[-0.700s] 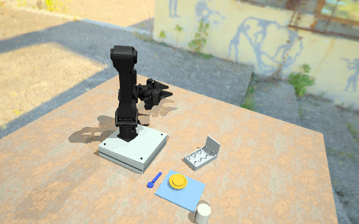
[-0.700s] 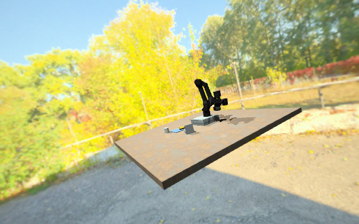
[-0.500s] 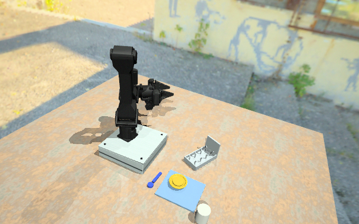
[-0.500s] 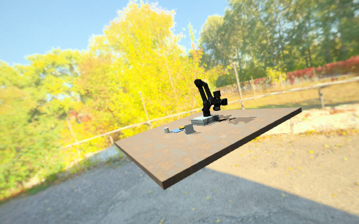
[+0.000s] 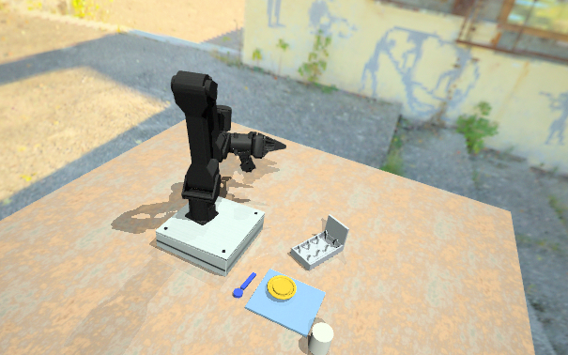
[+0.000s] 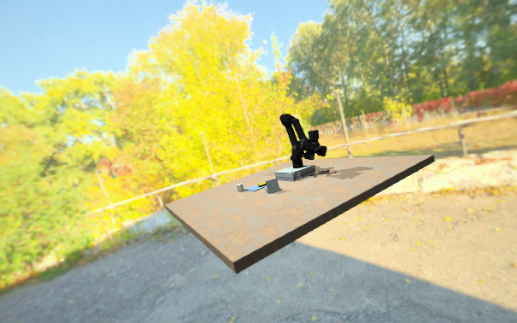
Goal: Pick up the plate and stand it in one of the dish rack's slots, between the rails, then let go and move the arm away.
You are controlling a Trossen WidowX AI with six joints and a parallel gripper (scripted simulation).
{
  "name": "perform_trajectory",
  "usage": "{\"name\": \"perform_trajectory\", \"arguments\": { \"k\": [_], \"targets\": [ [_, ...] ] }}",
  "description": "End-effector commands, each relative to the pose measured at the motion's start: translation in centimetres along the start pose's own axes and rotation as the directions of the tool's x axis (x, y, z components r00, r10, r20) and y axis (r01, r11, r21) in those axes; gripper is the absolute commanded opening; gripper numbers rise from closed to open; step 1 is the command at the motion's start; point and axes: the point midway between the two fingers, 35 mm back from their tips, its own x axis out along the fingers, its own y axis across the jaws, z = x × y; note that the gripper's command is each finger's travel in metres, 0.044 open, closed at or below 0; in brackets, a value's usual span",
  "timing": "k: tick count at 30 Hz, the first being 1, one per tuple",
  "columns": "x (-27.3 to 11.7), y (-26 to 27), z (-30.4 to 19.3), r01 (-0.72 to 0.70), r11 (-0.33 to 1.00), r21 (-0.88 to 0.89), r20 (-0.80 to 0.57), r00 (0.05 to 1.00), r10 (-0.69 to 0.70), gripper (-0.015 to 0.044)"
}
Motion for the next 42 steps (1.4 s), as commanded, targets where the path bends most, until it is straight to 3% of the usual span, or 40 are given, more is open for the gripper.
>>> {"name": "perform_trajectory", "arguments": {
  "k": [1, 12, 24, 42],
  "targets": [
    [1.4, -0.2, -0.1, -0.015, 0.990, -0.138, 0.027, 0.999, 0.019, 0.0400],
    [5.4, 0.3, 0.4, -0.004, 0.877, -0.480, 0.119, 0.991, 0.069, 0.0400],
    [9.5, 1.9, 1.5, 0.111, 0.642, -0.758, 0.225, 0.969, 0.098, 0.0400],
    [15.1, 7.5, 4.8, 0.438, 0.191, -0.878, 0.470, 0.865, 0.178, 0.0400]
  ]
}}
